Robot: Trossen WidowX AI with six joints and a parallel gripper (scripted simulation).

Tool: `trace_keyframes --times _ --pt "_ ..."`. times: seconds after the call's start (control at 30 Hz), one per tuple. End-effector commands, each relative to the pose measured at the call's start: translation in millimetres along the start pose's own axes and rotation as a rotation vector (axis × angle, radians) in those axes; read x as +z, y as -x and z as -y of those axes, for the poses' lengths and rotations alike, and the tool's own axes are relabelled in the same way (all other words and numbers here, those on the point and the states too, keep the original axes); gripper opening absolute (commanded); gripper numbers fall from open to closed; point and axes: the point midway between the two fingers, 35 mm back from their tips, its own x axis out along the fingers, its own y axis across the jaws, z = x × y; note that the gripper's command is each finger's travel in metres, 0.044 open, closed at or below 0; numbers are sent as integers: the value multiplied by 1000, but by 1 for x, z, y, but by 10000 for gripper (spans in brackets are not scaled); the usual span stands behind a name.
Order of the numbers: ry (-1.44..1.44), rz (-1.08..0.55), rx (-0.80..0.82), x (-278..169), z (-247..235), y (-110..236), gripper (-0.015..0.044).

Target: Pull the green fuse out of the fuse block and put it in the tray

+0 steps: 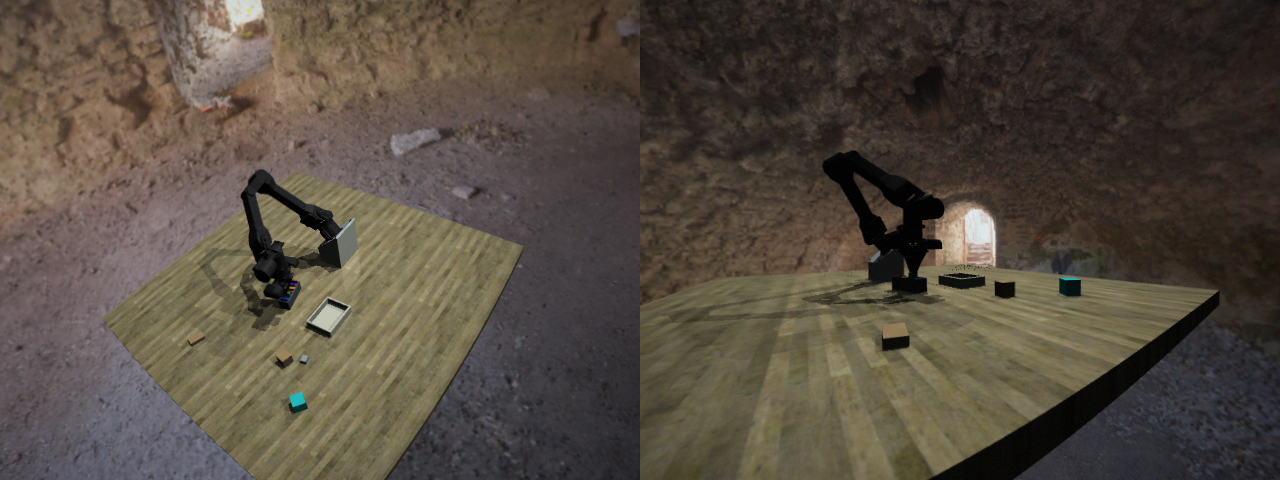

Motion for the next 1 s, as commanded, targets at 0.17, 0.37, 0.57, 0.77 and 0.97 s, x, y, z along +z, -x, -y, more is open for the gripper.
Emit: trace_keyframes --times 0.17,0.37,0.57,0.77,0.97 --pt "-7 -3 2 0 -1 5 0" --pt "-6 -3 2 0 -1 8 0" --pt "-5 -2 2 0 -1 11 0" --pt "-5 -2 2 0 -1 14 0" --pt "-4 -2 2 0 -1 17 0"
